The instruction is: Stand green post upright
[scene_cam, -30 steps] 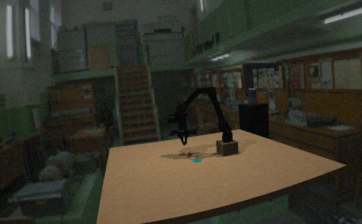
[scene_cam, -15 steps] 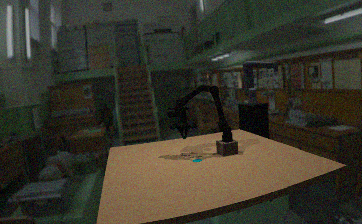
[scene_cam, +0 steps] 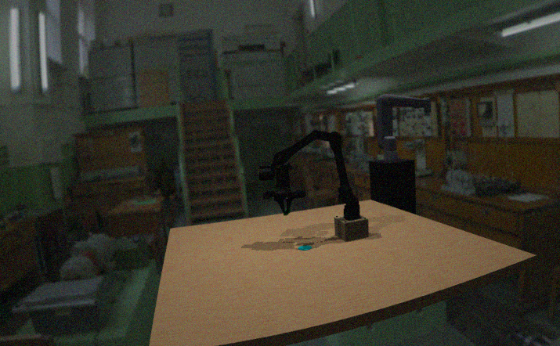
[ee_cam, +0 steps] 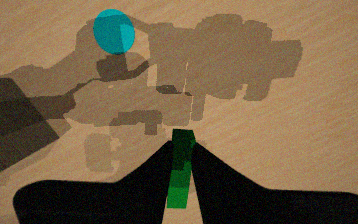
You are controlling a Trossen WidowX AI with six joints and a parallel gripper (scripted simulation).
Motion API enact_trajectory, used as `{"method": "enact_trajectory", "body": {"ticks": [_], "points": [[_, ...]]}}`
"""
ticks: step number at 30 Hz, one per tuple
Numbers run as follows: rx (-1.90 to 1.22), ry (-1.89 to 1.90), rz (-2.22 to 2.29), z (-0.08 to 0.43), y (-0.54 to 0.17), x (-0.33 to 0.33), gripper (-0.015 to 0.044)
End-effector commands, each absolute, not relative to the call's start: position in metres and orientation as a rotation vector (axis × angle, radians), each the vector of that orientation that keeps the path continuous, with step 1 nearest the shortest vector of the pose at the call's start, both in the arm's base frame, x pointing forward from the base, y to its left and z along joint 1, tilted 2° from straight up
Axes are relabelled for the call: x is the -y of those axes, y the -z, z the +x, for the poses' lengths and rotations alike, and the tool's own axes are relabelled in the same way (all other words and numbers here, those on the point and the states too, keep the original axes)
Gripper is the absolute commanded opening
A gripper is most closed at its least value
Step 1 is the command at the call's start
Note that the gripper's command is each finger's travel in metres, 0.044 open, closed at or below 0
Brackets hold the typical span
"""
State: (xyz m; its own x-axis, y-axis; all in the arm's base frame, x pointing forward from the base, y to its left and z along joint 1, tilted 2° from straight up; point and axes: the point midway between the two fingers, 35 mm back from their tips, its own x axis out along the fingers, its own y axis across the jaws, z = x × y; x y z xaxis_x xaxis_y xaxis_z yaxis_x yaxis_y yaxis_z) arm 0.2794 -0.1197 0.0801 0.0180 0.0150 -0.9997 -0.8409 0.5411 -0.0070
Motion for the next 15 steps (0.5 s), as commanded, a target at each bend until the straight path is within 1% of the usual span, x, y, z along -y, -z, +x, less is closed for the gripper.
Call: {"method": "enact_trajectory", "body": {"ticks": [1,15], "points": [[-1.41,-0.766,-0.757,0.279,-0.082,0.108,0.0023],[-1.428,-0.716,-0.701,0.277,-0.088,0.065,0.0023]]}}
